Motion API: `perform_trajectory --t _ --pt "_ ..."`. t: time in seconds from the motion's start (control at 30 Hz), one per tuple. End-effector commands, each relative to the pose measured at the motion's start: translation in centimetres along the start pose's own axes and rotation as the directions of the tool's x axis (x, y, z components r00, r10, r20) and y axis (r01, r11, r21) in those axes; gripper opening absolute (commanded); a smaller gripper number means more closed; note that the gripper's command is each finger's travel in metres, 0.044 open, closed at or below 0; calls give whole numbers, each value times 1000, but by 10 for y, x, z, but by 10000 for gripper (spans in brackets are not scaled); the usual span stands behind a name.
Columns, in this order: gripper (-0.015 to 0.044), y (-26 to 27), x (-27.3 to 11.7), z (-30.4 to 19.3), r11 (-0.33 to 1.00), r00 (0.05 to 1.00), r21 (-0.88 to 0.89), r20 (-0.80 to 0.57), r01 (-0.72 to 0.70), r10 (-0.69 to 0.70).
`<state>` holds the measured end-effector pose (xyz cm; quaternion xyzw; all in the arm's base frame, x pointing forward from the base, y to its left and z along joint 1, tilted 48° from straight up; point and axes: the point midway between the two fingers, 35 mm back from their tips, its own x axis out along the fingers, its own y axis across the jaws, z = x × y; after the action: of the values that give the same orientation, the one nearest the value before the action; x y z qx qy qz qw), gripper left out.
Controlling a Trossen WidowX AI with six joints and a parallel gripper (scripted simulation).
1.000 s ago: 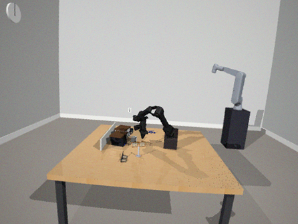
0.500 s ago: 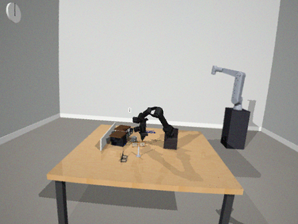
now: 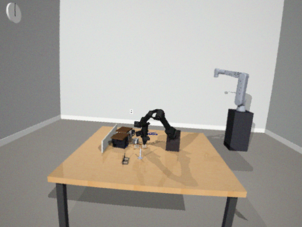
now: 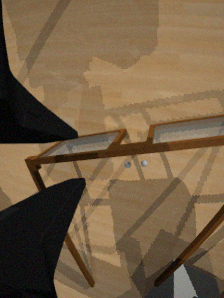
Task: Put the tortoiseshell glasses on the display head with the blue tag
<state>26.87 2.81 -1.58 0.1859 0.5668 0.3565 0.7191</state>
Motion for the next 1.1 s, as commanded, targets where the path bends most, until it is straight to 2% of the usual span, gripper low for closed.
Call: perform_trajectory --t 0.0,0.7,1.07 --pt "120 2 7 -1 1000 1000 4 1 -5 5" --pt "120 1 20 -2 1000 1000 3 2 -9 9" --pt "47 3 20 -3 1000 1000 5 -4 -7 7"
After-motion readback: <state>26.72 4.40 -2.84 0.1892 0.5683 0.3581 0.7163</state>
